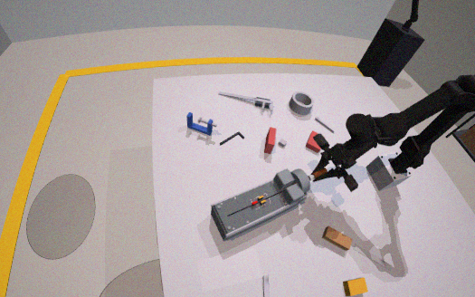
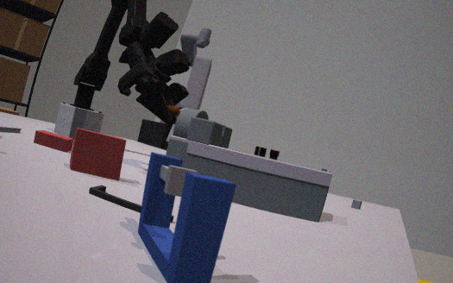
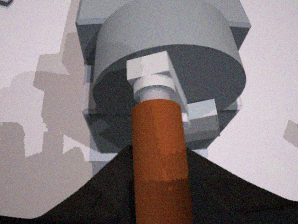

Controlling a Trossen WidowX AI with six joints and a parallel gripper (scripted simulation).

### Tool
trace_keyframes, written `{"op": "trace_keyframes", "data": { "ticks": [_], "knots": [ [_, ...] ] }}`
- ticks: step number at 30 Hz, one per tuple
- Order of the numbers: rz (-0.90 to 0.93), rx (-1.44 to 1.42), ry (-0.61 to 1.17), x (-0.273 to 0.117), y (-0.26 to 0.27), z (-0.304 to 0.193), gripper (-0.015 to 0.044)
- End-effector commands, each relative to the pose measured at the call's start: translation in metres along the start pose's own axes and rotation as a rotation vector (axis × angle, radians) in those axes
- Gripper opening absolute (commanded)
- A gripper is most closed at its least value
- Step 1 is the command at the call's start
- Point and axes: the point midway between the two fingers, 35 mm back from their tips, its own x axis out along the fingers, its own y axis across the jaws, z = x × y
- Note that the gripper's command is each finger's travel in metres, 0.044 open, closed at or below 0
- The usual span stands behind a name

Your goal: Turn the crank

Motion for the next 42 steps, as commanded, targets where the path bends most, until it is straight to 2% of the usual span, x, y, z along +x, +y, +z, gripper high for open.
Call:
{"op": "trace_keyframes", "data": {
  "ticks": [1,42],
  "knots": [
    [0.023,-0.003,0.008,0.0024,0.0087,-0.0024,0.0],
    [0.023,-0.003,0.008,0.0101,0.0171,-0.0097,0.0]
  ]
}}
